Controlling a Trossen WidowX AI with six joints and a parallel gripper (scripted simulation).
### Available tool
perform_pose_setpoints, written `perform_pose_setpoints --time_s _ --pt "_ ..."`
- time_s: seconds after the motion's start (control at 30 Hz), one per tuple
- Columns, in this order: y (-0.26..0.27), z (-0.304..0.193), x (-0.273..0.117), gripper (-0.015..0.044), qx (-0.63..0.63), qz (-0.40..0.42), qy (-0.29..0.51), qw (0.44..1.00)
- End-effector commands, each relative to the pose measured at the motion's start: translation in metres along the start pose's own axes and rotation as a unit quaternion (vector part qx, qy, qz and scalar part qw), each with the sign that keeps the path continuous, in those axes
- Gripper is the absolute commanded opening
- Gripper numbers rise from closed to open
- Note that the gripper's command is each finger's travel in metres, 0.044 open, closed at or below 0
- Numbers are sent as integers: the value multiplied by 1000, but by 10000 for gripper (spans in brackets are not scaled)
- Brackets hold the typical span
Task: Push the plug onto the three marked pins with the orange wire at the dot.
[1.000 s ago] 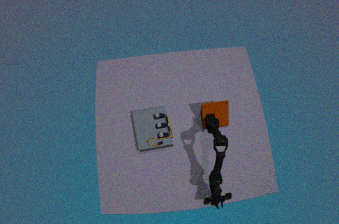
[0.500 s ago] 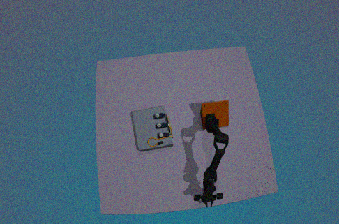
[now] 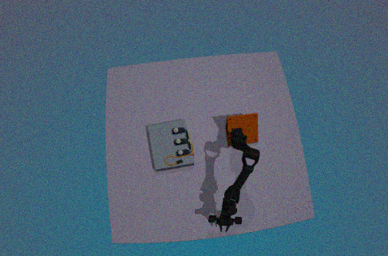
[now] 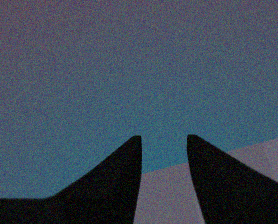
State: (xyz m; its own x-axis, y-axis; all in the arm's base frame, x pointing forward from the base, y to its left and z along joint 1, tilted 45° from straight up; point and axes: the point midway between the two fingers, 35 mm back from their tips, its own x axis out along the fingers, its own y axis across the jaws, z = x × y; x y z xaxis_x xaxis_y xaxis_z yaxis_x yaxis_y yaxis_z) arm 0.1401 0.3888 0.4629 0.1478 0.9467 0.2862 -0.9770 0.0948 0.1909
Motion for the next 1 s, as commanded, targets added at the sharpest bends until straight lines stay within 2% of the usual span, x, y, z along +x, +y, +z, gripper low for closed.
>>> perform_pose_setpoints --time_s 0.0,0.97 --pt "-15 -1 -8 115 -10 -24 2 1000" --pt "-119 13 -83 115 -72 -202 -5 977"
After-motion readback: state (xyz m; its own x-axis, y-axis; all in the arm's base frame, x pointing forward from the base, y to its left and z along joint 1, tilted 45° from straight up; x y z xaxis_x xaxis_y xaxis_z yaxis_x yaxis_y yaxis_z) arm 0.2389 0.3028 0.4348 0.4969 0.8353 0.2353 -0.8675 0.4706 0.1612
